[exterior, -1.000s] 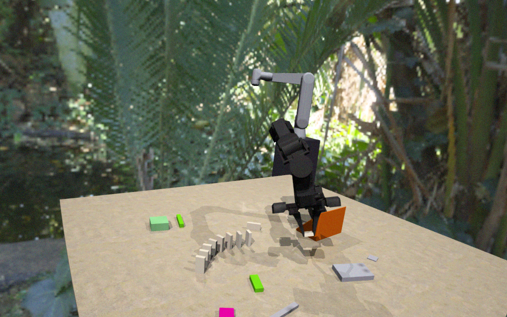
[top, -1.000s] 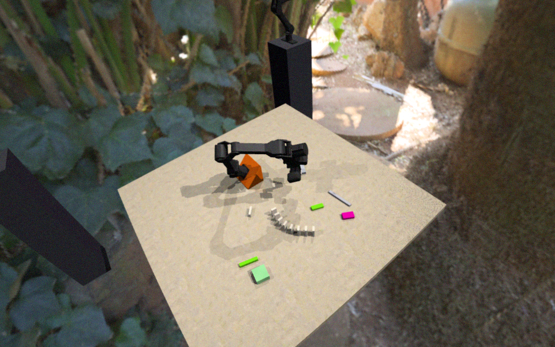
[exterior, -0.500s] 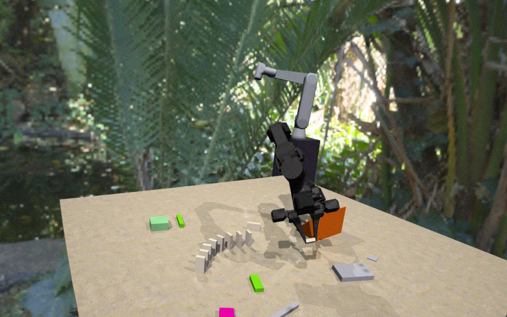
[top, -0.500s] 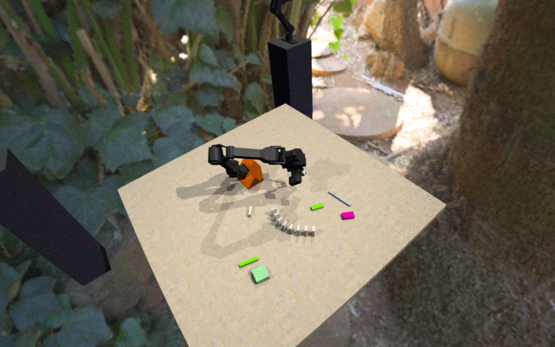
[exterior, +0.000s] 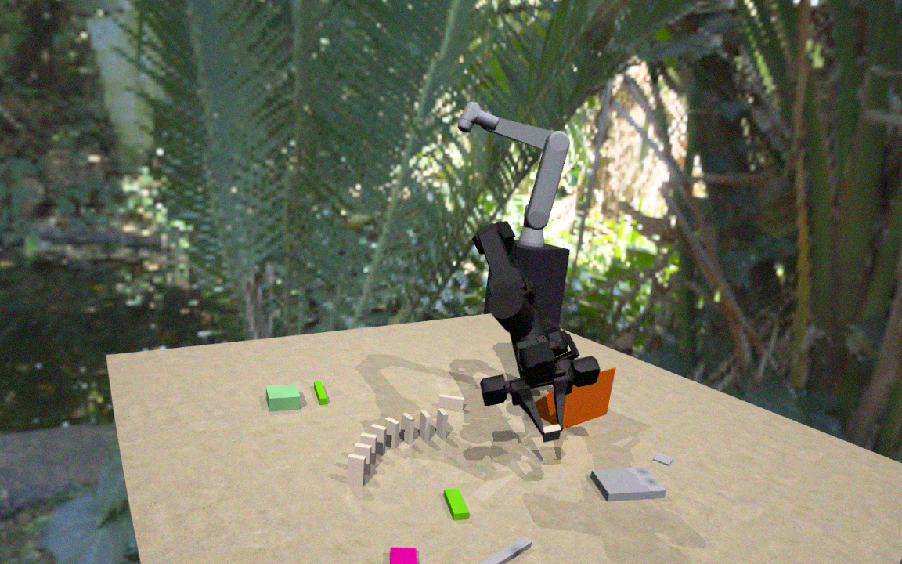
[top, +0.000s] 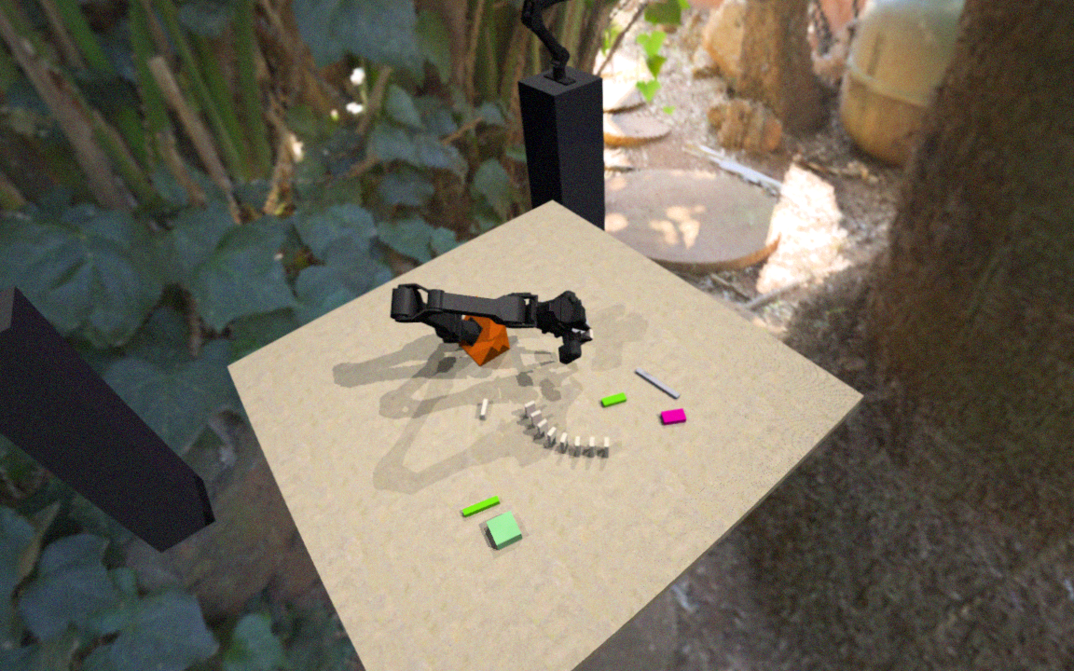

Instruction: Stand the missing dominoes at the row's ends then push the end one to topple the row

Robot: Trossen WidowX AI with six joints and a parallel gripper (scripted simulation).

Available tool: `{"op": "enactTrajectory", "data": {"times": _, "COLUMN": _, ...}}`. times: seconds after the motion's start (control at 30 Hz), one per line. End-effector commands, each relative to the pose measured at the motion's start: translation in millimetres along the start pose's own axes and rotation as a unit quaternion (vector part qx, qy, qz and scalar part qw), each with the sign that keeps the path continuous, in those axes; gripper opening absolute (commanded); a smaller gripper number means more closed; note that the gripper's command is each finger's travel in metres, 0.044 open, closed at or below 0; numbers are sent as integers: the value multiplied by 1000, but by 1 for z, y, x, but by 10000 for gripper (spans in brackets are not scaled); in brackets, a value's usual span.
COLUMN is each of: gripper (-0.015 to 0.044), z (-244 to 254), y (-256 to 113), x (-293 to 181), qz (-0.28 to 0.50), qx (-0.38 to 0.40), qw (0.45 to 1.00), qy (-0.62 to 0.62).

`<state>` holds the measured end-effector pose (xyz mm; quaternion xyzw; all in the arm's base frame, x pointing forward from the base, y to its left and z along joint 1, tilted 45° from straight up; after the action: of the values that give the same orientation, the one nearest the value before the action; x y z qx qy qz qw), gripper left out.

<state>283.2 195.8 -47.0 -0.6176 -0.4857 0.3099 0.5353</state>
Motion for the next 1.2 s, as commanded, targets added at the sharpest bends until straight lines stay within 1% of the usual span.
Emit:
{"op": "enactTrajectory", "data": {"times": 0.0, "gripper": 107, "z": 0, "y": -1, "x": -4, "qz": -32, "qx": -5, "qw": 999, "qy": -7}}
{"op": "enactTrajectory", "data": {"times": 0.57, "gripper": 107, "z": -1, "y": -14, "x": -14, "qz": -155, "qx": -51, "qw": 986, "qy": -39}}
{"op": "enactTrajectory", "data": {"times": 1.17, "gripper": 107, "z": 2, "y": -45, "x": -30, "qz": -270, "qx": -125, "qw": 951, "qy": -87}}
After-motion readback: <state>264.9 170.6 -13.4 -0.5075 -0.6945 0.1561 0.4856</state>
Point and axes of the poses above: the point midway between the two fingers, 35 mm back from their tips, its own y axis out along the fingers, its own z axis across the jaws, x = y × z, the point moved 1 cm from there along -y, back along the fingers, and after that the axes turned 15 degrees about -y, right-handed, at the moved point
